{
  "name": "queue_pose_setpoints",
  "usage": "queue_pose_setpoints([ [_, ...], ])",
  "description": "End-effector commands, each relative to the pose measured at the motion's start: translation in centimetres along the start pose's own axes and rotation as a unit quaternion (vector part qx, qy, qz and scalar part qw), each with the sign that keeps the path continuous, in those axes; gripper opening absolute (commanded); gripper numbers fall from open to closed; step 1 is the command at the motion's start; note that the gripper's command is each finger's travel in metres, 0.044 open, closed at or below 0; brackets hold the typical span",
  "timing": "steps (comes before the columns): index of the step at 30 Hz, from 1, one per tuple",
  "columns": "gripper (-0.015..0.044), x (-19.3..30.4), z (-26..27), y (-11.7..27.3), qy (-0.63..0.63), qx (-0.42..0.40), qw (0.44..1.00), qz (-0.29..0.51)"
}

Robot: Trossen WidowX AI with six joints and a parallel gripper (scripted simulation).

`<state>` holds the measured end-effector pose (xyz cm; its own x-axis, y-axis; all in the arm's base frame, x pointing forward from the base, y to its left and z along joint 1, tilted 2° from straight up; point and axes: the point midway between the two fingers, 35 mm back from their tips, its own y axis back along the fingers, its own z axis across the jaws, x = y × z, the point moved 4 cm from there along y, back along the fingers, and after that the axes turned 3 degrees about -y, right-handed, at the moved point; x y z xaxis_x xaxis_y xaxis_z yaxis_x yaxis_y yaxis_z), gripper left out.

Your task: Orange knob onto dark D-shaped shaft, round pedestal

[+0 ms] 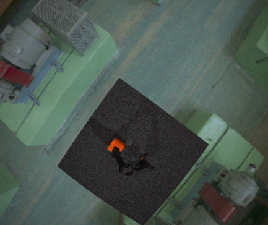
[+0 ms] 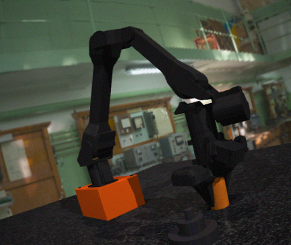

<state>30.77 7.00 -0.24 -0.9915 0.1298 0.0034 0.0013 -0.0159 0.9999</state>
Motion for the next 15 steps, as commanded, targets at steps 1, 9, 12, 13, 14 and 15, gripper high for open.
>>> queue_pose_setpoints([
  [1, 0.0157, 0.0, 0.0, 0.0, -0.002, 0.001, 1.0, -0.002],
  [9, 0.0026, -0.3, 0.1, 0.9, -0.002, 0.001, 1.0, -0.002],
  [12, 0.0, -0.8, 0.3, 2.8, -0.002, 0.001, 1.0, -0.002],
  [13, 0.0, -1.0, 0.3, 3.4, -0.002, 0.001, 1.0, -0.002],
  [14, 0.0, -1.1, 0.4, 4.1, -0.002, 0.001, 1.0, -0.002],
  [15, 0.0, -1.2, 0.4, 4.7, -0.002, 0.001, 1.0, -0.002],
])
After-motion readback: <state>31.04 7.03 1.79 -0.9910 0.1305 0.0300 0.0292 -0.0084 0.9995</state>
